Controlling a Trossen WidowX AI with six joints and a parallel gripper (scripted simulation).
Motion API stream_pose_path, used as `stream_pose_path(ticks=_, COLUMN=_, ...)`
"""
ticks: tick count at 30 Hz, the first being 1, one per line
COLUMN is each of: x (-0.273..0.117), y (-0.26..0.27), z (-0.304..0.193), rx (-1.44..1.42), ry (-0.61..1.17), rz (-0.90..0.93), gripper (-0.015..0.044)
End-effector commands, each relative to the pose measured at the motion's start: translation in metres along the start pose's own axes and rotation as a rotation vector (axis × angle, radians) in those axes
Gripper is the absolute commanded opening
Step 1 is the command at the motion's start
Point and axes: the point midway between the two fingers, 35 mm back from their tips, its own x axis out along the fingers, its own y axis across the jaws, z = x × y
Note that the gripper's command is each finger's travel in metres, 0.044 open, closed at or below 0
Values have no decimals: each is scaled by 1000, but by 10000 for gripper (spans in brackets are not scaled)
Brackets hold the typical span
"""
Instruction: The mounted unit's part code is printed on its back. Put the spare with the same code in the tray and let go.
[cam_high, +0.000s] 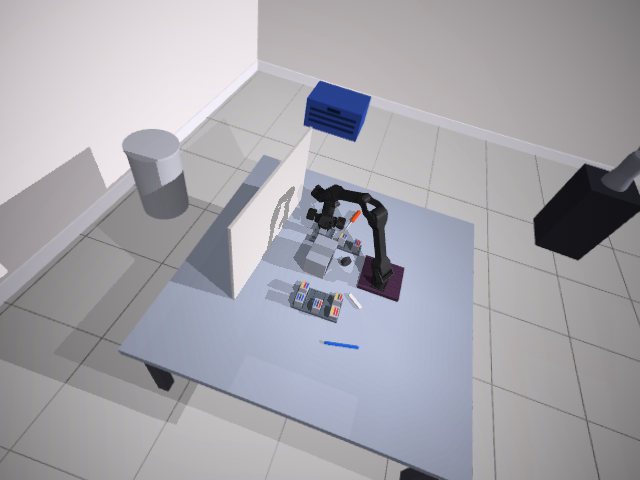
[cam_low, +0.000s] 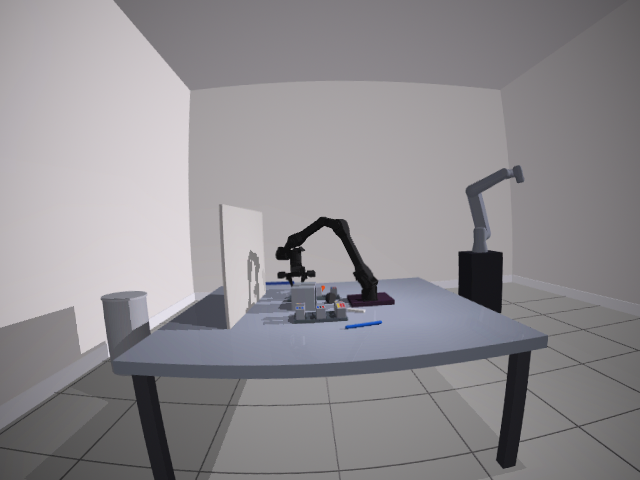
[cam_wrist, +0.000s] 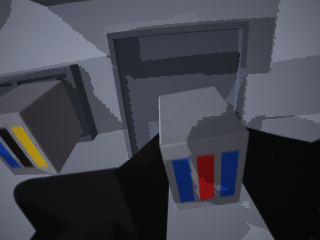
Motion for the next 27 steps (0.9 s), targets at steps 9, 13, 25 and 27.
stream_pose_path(ticks=9, x=10, y=3, z=2, rx=-6, ry=-7, rz=4, gripper=0)
stream_pose_path(ticks=13, x=13, y=4, z=3, rx=-6, ry=-7, rz=4, gripper=0)
stream_pose_path(ticks=25, x=14, y=3, z=2, rx=0, ry=-1, rz=1, gripper=79)
stream_pose_path(ticks=27, x=14, y=3, z=2, rx=0, ry=-1, rz=1, gripper=131)
